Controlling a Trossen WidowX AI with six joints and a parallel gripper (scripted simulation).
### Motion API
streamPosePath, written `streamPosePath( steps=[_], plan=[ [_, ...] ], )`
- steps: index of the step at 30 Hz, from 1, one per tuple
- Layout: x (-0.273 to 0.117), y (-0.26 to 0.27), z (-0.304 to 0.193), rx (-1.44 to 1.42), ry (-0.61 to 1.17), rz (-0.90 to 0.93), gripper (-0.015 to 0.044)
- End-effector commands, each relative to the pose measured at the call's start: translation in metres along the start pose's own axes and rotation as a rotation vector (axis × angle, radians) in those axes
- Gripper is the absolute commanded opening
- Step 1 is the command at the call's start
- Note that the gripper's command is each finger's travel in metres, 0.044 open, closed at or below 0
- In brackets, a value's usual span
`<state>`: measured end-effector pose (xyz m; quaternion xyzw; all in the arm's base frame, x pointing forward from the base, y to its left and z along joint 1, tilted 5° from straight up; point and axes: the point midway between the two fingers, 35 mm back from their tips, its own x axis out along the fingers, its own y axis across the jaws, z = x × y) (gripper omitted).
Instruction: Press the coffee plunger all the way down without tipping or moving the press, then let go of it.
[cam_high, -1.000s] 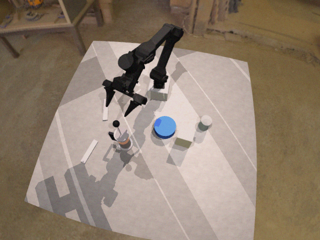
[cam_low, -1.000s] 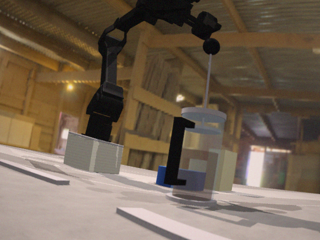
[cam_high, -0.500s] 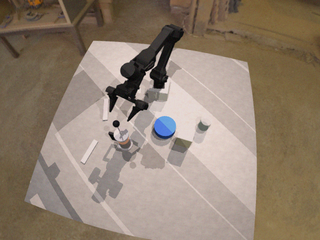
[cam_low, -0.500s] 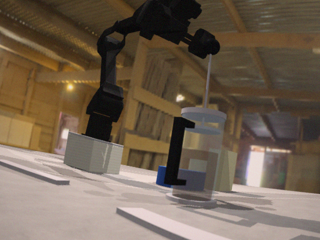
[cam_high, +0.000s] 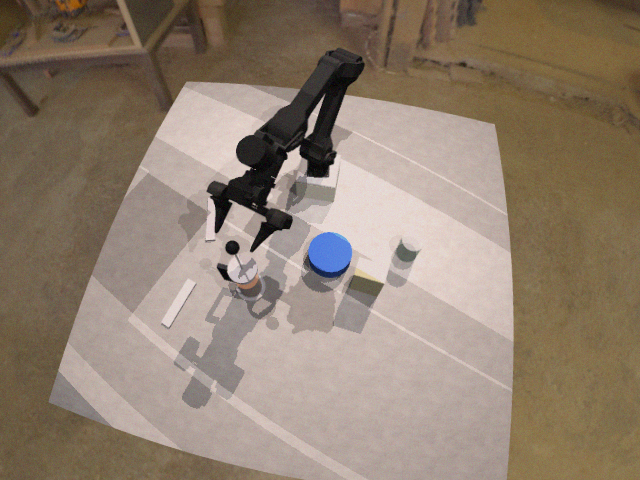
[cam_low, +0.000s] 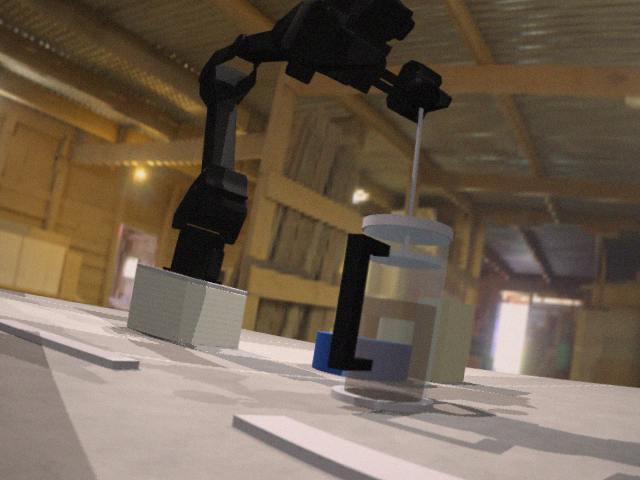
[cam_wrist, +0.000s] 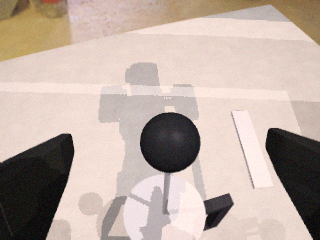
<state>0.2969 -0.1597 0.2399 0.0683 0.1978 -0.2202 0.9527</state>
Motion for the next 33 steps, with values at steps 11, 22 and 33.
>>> streamPosePath(
  steps=[11, 22, 33],
  plan=[
    [0.018, 0.000, -0.003, -0.002, 0.006, -0.002, 0.0387],
    [0.018, 0.000, -0.003, -0.002, 0.006, -0.002, 0.0125],
    [0.019, 0.000, -0.005, -0.002, 0.006, -0.002, 0.0125]
  ],
)
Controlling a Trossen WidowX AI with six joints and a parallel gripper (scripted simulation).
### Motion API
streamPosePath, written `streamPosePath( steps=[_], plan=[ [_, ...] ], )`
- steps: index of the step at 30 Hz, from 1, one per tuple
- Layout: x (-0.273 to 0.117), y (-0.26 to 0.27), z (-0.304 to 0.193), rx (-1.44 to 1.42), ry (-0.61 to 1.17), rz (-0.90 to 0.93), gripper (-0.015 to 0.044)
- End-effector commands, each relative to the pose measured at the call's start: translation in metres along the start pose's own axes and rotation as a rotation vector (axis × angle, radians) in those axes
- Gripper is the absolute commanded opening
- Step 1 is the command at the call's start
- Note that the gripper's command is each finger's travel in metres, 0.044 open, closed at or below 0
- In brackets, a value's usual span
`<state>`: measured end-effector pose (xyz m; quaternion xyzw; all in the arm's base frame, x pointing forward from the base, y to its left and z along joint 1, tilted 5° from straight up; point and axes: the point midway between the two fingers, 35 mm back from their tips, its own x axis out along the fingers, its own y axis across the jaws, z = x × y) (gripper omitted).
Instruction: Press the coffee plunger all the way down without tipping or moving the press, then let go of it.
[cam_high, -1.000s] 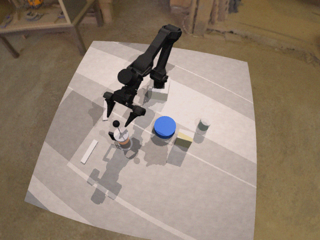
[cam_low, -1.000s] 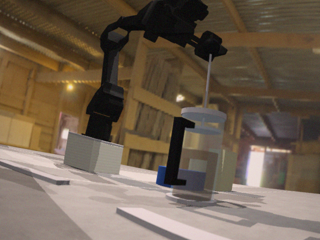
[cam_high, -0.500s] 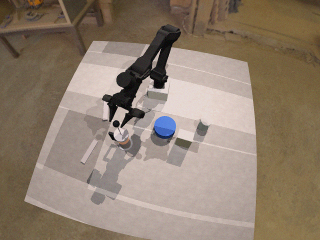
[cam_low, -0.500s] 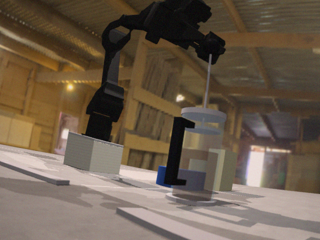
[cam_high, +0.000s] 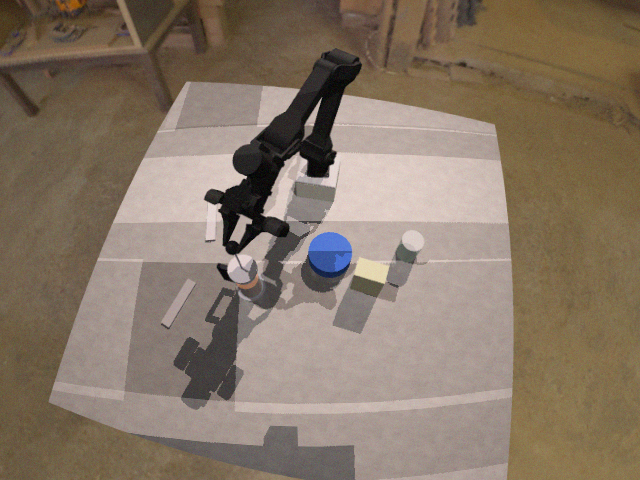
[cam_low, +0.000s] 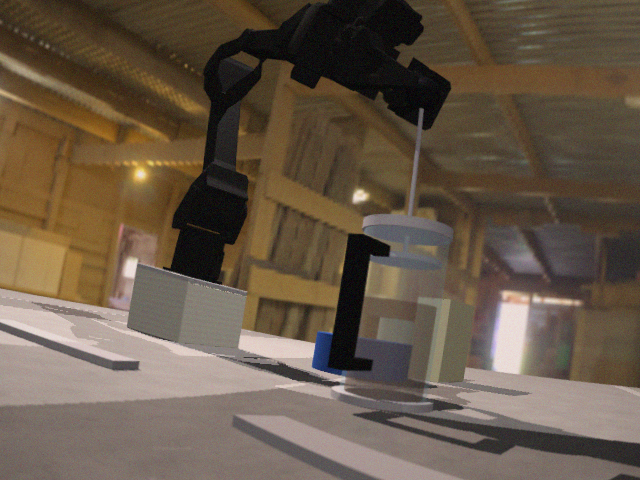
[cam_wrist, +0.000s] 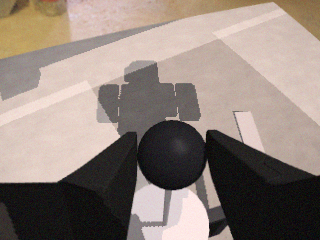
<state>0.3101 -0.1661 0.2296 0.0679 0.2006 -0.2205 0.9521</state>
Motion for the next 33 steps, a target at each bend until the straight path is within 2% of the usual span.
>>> streamPosePath(
  steps=[1, 33],
  plan=[
    [0.002, 0.000, -0.002, 0.000, 0.001, -0.001, 0.0125],
    [0.036, 0.000, -0.043, 0.000, 0.000, -0.001, 0.0125]
  ],
)
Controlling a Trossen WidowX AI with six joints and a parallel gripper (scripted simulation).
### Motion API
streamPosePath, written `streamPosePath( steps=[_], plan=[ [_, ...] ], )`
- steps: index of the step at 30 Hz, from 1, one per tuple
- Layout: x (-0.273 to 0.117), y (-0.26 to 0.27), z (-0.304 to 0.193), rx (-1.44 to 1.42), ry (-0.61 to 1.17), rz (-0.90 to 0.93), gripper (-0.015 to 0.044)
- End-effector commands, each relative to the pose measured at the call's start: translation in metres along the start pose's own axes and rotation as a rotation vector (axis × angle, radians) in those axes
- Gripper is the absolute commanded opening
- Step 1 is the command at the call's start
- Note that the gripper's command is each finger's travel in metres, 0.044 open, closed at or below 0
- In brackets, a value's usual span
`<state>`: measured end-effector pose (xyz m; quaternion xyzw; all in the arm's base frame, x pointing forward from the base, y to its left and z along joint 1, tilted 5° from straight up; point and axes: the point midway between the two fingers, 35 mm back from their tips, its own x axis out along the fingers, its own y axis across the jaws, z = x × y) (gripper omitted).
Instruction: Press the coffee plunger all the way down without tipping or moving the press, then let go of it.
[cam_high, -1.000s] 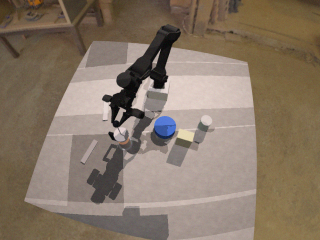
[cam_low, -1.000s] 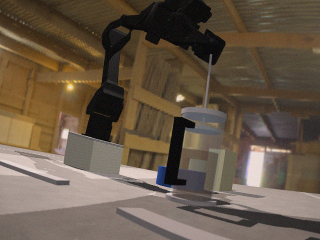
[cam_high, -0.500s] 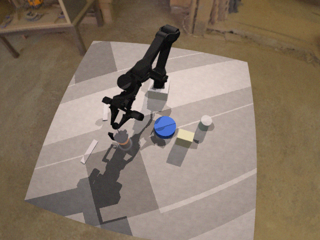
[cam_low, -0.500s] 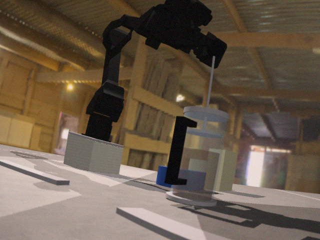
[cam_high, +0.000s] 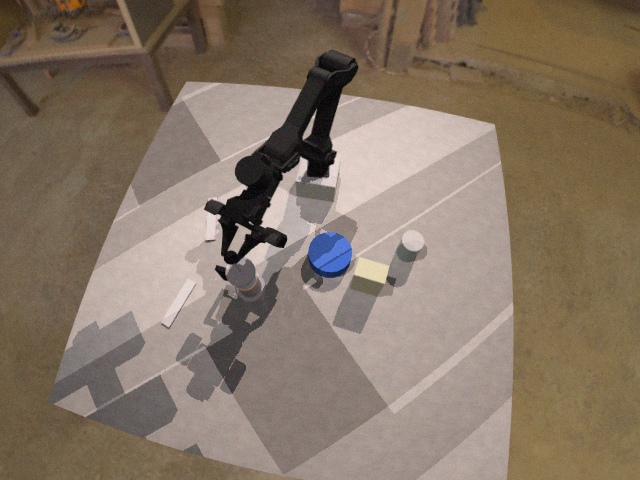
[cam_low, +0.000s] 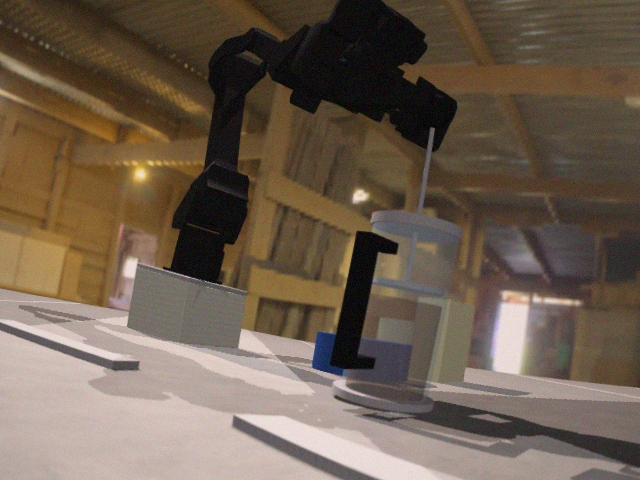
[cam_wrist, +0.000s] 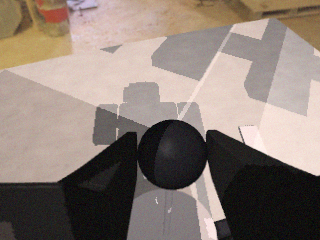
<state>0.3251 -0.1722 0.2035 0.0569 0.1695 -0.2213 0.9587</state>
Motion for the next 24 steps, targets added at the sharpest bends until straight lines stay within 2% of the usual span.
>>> streamPosePath(
  steps=[1, 24],
  plan=[
    [0.010, 0.000, -0.028, 0.008, 0.067, -0.002, 0.0125],
    [0.033, 0.000, -0.057, 0.008, 0.066, -0.002, 0.0125]
  ],
)
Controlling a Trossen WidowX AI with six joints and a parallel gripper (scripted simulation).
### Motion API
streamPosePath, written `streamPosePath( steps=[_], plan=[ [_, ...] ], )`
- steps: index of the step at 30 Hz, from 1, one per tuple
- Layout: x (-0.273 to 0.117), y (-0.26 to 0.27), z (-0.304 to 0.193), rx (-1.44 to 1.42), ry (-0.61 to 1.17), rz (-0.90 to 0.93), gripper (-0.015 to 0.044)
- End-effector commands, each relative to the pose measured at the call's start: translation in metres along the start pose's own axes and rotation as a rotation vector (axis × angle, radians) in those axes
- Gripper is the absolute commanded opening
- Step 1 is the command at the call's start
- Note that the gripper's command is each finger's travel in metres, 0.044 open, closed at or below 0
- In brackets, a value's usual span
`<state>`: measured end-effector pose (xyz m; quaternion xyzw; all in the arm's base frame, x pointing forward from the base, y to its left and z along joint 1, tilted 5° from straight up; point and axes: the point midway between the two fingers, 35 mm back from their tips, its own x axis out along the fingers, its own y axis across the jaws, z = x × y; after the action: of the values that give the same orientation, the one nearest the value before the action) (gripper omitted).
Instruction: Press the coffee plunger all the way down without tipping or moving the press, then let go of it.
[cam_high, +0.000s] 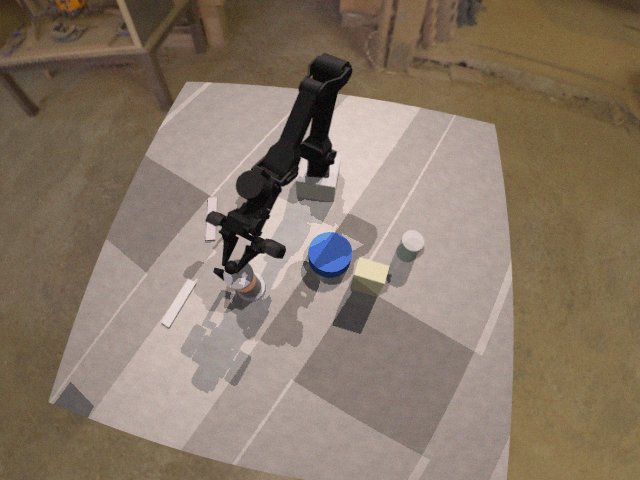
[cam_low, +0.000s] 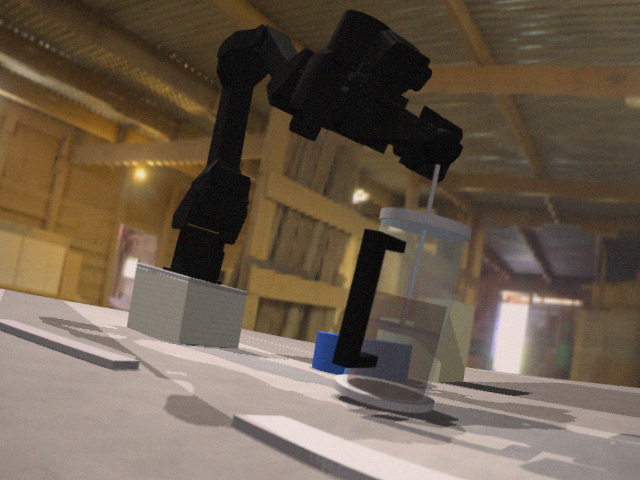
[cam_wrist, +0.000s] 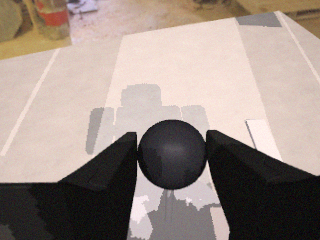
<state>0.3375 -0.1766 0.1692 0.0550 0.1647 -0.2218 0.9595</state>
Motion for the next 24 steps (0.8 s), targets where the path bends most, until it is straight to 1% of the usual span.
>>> streamPosePath(
  steps=[1, 24],
  plan=[
    [0.009, 0.000, -0.030, 0.010, 0.077, -0.001, 0.0125],
    [0.021, 0.000, -0.023, 0.010, 0.075, -0.001, 0.0125]
  ],
)
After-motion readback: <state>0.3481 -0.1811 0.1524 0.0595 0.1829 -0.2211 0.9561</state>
